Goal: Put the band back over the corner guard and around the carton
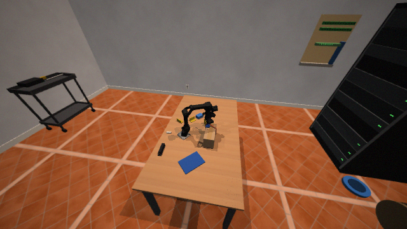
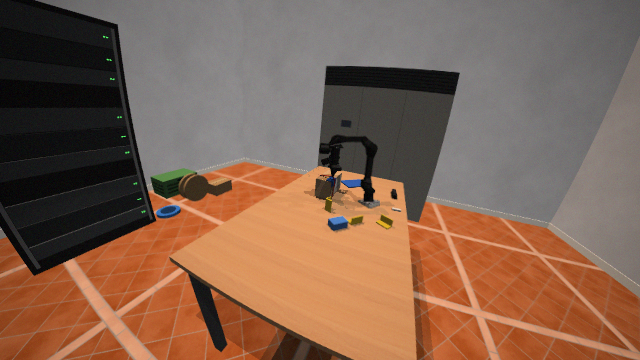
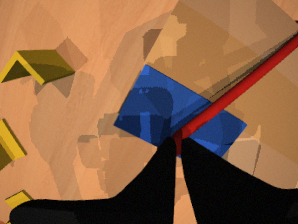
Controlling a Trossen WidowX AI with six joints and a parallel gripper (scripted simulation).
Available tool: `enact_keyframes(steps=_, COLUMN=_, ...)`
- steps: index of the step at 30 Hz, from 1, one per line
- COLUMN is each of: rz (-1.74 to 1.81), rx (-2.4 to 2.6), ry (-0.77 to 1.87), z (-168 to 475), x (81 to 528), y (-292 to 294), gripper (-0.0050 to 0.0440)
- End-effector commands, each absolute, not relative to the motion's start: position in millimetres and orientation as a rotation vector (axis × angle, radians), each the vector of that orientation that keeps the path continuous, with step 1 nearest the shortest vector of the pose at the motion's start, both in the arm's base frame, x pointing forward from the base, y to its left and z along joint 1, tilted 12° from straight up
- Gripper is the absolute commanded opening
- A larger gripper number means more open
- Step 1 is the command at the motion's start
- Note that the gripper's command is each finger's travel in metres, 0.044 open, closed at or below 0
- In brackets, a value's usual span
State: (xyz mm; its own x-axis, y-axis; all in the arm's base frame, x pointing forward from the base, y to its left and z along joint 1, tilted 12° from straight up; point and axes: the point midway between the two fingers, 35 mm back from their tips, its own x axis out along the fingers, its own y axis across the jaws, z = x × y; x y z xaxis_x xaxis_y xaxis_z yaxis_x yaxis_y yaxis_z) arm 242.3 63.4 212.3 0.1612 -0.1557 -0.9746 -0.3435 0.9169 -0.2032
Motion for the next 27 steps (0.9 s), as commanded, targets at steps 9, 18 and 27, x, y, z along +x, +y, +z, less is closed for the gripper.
enact_keyframes(steps=9, rz=0.154, rx=-0.423, ry=1.419, z=210.8, x=243.5, y=64.8, gripper=0.0)
enact_keyframes(steps=18, rz=0.154, rx=-0.423, ry=1.419, z=206.9, x=244.2, y=64.3, gripper=0.0)
enact_keyframes(steps=27, rz=0.154, rx=-0.423, ry=1.419, z=203.8, x=244.7, y=63.8, gripper=0.0)
